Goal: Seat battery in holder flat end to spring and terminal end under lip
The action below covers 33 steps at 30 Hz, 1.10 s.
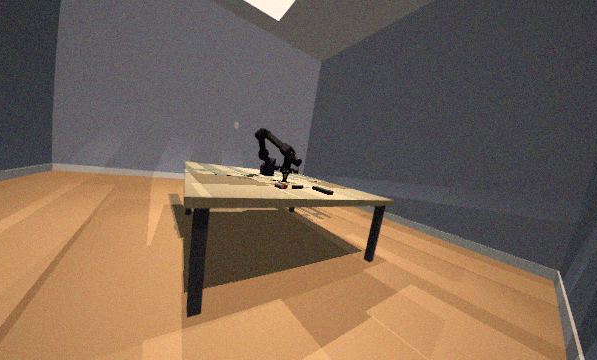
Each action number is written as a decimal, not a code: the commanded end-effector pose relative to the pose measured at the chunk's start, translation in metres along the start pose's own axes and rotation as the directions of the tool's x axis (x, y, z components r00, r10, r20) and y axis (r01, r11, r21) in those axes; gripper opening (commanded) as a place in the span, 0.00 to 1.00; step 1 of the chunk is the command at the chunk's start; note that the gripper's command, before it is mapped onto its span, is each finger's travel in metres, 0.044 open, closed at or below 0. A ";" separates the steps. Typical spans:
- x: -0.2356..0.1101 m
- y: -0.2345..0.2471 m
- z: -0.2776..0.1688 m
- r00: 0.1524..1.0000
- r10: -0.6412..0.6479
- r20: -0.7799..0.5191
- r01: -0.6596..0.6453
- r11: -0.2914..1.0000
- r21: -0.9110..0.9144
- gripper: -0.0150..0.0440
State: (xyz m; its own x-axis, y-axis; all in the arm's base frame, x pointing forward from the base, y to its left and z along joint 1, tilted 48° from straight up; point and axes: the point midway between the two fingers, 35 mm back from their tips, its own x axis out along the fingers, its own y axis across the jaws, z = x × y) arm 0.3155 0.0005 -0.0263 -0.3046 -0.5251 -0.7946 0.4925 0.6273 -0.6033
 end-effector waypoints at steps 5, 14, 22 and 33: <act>0.000 0.001 0.005 1.000 -0.001 -0.010 0.001 1.000 -0.004 0.39; -0.003 0.001 0.011 1.000 -0.003 -0.009 0.003 1.000 -0.004 0.39; -0.005 0.001 0.016 1.000 -0.004 -0.012 0.004 1.000 -0.004 0.39; -0.009 0.001 0.022 1.000 -0.007 -0.016 0.007 1.000 -0.004 0.39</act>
State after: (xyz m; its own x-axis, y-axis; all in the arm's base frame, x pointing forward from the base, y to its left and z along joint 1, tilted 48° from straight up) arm 0.3300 -0.0051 -0.0209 -0.3329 -0.5170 -0.7886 0.4806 0.6265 -0.6136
